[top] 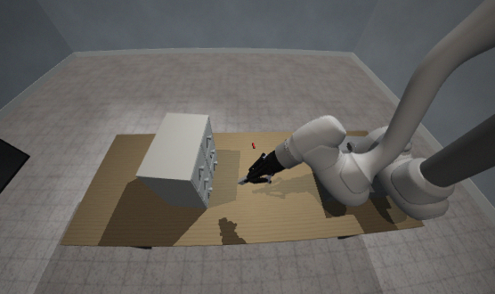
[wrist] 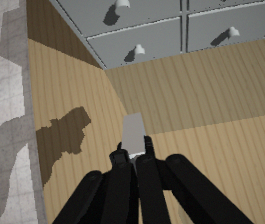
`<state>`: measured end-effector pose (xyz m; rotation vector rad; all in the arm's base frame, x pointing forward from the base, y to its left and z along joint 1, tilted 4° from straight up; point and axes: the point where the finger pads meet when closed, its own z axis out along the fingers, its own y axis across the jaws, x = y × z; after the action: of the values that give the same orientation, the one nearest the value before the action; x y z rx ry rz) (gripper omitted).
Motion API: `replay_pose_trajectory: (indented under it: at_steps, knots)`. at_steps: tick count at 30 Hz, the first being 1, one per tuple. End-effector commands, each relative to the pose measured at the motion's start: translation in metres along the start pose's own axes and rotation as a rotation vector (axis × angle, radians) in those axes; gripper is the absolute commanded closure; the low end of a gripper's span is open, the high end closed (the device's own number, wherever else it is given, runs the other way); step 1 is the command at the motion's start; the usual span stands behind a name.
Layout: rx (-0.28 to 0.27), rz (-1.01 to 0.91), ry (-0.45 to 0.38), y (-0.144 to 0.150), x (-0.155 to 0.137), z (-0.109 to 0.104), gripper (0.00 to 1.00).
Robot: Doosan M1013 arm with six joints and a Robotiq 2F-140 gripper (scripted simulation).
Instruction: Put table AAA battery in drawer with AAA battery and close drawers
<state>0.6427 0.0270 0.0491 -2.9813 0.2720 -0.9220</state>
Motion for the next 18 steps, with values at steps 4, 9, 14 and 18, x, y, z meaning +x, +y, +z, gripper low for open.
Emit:
replay_pose_trajectory:
  at_steps: [4,9,14,18]
  knots:
    - [-0.094,-0.001,0.237,0.001,0.002,0.014,1.00]
    - [-0.061,-0.007,0.278,0.002,0.004,0.028,1.00]
    - [-0.025,-0.011,0.290,0.003,0.006,0.041,1.00]
    - [-0.004,-0.014,0.303,0.004,0.007,0.047,1.00]
